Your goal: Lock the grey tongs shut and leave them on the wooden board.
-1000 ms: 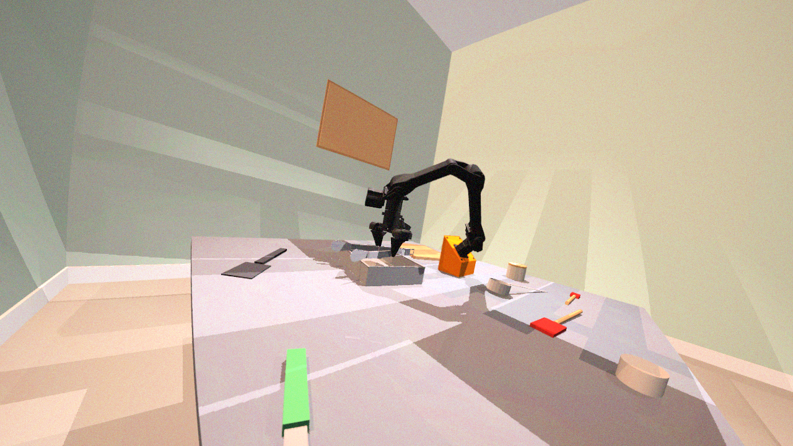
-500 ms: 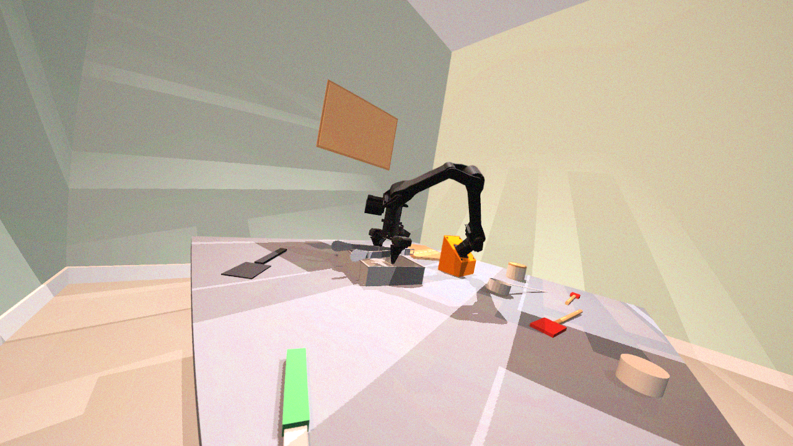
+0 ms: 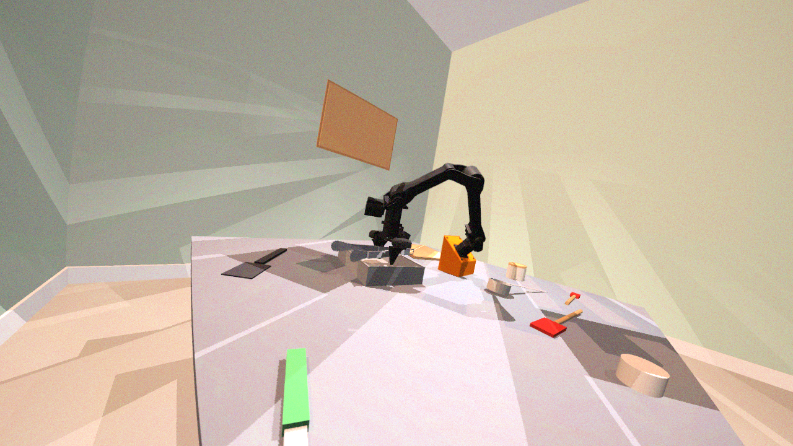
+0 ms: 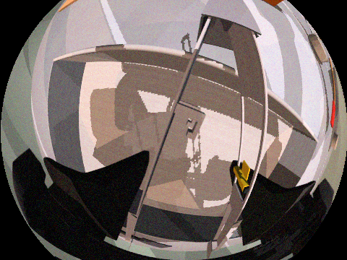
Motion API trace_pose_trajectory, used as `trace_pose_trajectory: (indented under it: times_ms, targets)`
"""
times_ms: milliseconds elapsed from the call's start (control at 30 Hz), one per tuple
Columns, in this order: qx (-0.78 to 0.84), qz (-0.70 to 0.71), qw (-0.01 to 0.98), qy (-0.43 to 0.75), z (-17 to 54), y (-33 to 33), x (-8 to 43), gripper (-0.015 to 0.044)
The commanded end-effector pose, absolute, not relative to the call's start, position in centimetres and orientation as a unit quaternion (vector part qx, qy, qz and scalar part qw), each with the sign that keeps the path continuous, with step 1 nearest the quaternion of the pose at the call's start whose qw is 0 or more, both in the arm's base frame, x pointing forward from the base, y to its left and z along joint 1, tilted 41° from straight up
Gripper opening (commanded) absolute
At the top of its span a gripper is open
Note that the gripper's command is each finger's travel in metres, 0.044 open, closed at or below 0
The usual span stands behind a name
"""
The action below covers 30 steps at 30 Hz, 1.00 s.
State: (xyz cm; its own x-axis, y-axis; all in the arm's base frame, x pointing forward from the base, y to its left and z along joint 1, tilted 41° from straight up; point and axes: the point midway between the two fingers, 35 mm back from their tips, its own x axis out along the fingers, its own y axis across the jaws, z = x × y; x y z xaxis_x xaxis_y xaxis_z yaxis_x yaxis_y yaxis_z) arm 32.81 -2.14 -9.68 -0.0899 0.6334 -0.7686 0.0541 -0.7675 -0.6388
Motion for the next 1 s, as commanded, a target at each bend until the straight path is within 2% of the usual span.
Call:
trace_pose_trajectory:
  times_ms: [0, 967]
  targets:
    - [-0.641, 0.688, 0.210, -0.268, -9.67, -2.16, 32.82, 0.0315]
    - [-0.641, 0.688, 0.210, -0.268, -9.67, -2.16, 32.82, 0.0121]
